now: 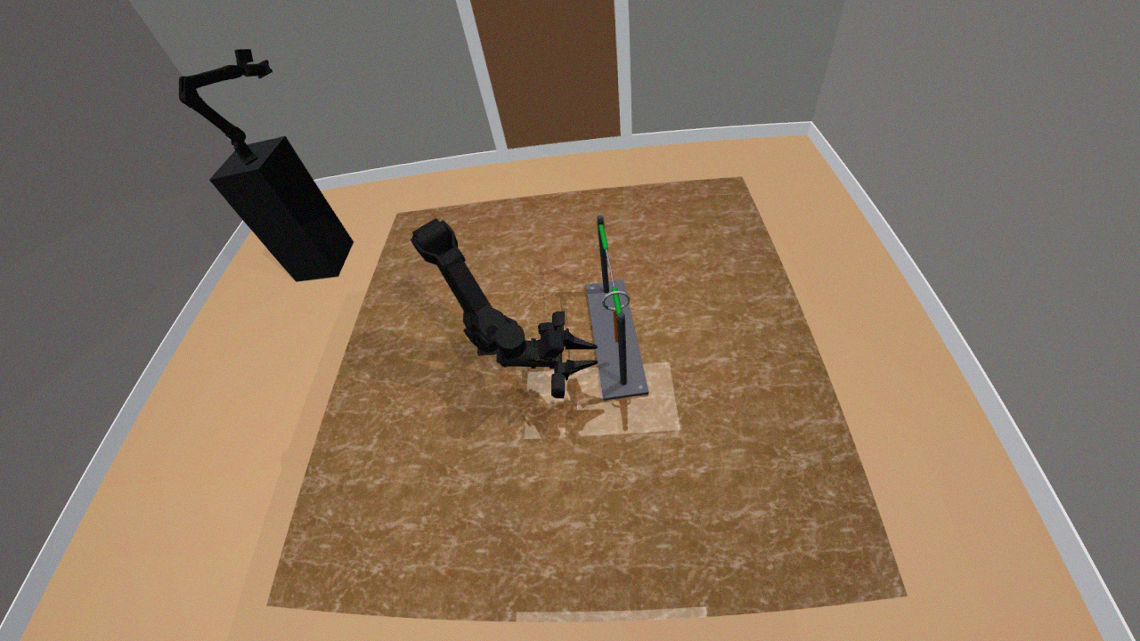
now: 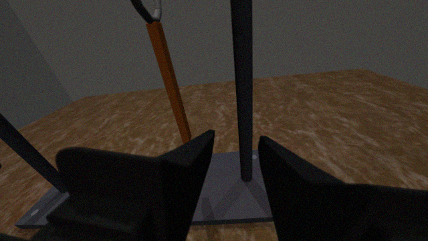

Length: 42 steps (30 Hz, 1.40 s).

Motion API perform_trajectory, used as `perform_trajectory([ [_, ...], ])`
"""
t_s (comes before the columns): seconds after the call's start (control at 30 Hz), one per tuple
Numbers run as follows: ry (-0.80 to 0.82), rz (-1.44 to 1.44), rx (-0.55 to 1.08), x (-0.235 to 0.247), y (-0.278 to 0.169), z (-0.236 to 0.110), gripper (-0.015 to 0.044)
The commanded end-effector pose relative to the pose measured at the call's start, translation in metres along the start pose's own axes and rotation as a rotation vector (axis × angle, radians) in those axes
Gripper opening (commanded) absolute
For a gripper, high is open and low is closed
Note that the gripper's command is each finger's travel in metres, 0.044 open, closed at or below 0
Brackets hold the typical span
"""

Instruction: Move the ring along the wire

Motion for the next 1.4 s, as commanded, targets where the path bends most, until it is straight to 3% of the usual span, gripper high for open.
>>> perform_trajectory([
  [0.0, 0.044, 0.039, 0.02, 0.019, -0.025, -0.013, 0.016],
  [0.3, 0.095, 0.091, 0.039, 0.045, -0.052, -0.029, 0.016],
  [0.73, 0.07, -0.196, -0.012, 0.048, -0.007, 0.011, 0.016],
  [1.37, 0.069, -0.2, -0.013, 0.047, -0.003, 0.03, 0.016],
])
Point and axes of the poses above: the point midway between the two fingers, 35 mm back from their tips, its own z axis out along the fingers, its own x axis across the jaws, y = z × x, the point moved 8 cm from there along -z, back along the fingers, and after that the axes turned 15 degrees about -z, right-handed, at the moved point
